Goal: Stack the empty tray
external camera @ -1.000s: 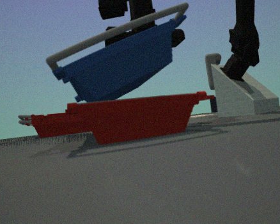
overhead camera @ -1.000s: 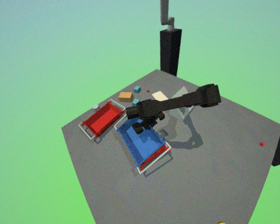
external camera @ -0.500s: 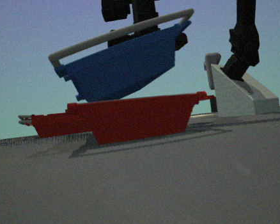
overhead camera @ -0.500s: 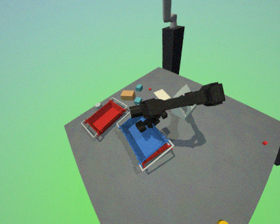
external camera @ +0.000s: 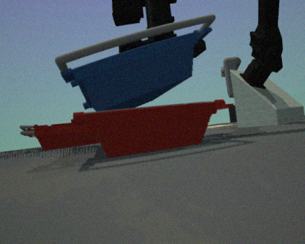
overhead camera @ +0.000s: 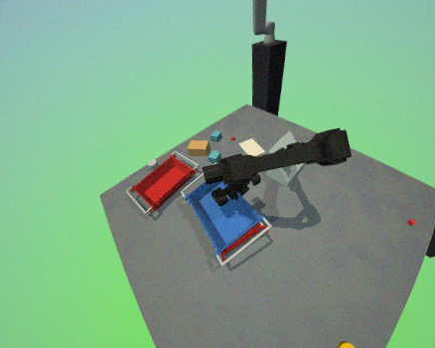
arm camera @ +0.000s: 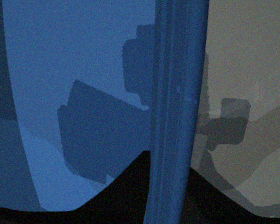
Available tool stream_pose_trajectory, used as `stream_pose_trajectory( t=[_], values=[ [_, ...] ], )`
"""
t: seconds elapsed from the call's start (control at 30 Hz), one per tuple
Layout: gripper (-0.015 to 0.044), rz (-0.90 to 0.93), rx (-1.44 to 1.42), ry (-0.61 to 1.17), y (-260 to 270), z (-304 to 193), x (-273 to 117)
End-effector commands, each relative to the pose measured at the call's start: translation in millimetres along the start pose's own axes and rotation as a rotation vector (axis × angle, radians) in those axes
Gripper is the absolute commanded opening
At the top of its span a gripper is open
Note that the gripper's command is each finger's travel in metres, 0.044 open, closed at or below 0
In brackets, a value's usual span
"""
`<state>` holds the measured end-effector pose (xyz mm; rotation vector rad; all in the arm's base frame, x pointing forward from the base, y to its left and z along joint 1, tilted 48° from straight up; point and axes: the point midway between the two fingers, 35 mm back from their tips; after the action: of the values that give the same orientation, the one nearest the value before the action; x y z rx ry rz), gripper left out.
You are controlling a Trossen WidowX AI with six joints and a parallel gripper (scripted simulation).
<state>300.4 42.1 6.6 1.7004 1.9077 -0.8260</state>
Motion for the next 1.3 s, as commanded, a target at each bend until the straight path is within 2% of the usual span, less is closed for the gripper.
stream_pose_trajectory(
  t=[0.0,1.27],
  values=[
    [0.0,-0.017,0.002,0.0,-4.2,-1.9,7.3],
    [0.0,-0.017,0.002,0.001,-9.5,-1.7,21.3]
  ],
)
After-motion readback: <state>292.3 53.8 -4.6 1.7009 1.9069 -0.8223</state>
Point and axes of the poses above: the point midway between the two fingers, 35 mm back from their tips, its own x axis out along the fingers, its own y axis across the jaws, z = x × y, and after that the axes turned 1 degree about -x, right-handed
